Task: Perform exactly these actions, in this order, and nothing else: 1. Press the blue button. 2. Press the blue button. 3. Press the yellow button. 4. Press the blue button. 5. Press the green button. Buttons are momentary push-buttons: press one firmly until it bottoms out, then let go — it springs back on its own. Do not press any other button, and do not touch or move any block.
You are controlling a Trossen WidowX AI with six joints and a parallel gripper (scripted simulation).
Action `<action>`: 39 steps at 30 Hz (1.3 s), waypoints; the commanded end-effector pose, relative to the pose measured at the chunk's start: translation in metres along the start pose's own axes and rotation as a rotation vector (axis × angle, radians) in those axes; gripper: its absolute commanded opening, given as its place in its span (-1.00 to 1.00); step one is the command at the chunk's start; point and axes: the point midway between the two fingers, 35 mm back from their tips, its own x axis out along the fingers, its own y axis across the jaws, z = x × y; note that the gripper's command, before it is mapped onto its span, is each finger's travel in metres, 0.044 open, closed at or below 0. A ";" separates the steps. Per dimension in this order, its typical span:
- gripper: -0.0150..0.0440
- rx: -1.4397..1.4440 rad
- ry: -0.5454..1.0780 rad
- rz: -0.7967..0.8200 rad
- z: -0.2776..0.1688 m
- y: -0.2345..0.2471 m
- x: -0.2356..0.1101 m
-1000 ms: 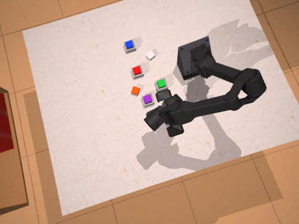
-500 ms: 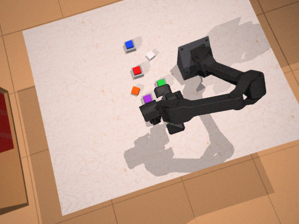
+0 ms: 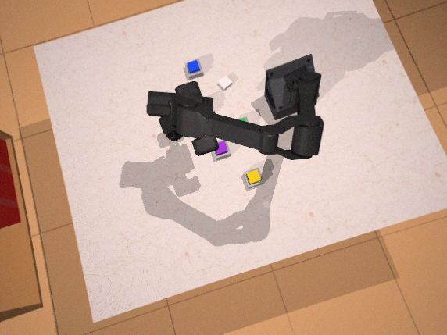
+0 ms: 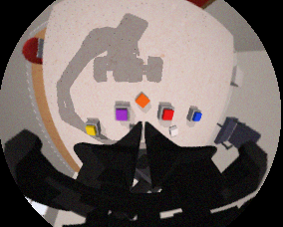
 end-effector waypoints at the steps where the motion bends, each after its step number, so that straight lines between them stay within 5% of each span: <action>1: -0.42 0.009 0.011 -0.001 0.007 -0.070 0.004; 13: -0.42 0.008 0.016 0.070 -0.037 -0.236 0.037; 20: -0.42 0.007 0.016 0.072 -0.038 -0.237 0.042; 25: -0.42 0.007 0.015 0.075 -0.039 -0.232 0.100; 39: -0.42 0.007 0.015 0.075 -0.039 -0.231 0.114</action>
